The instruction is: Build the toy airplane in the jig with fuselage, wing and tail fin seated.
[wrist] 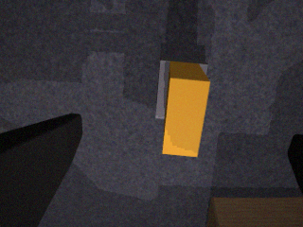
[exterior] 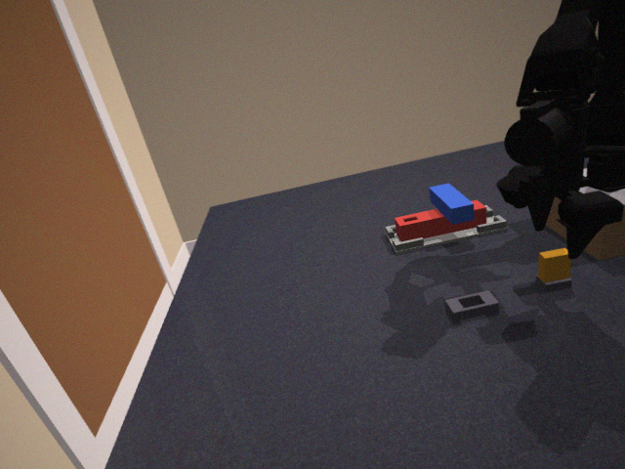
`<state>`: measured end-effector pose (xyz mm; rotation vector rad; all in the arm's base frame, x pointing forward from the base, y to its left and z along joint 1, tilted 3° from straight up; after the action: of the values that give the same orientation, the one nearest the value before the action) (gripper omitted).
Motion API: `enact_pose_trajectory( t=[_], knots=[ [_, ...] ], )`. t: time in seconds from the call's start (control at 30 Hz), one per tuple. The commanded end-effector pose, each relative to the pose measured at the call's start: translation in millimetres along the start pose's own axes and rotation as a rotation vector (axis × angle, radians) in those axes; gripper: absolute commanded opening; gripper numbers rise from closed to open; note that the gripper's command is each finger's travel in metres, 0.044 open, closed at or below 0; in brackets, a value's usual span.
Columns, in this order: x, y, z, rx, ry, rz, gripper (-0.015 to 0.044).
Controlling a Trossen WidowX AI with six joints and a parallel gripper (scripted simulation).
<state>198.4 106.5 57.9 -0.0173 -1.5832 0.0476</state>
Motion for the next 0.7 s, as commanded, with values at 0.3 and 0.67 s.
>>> enact_pose_trajectory(
  t=[0.3,0.67],
  knots=[
    [-21.8,0.7,-0.1,-0.002,0.003,-0.003,0.044],
    [-39.9,0.3,0.5,-0.001,0.004,-0.002,0.044]
  ],
)
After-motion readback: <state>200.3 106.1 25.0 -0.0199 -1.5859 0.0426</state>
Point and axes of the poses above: the point midway between the two fingers, 35 mm back from their tips, its own x axis back along the fingers, its own y axis across the jaws, z = x × y, the point moved 4 cm from there along x, back along the fingers, and after that the axes turned 12 degrees about x, right-handed, at the moved point
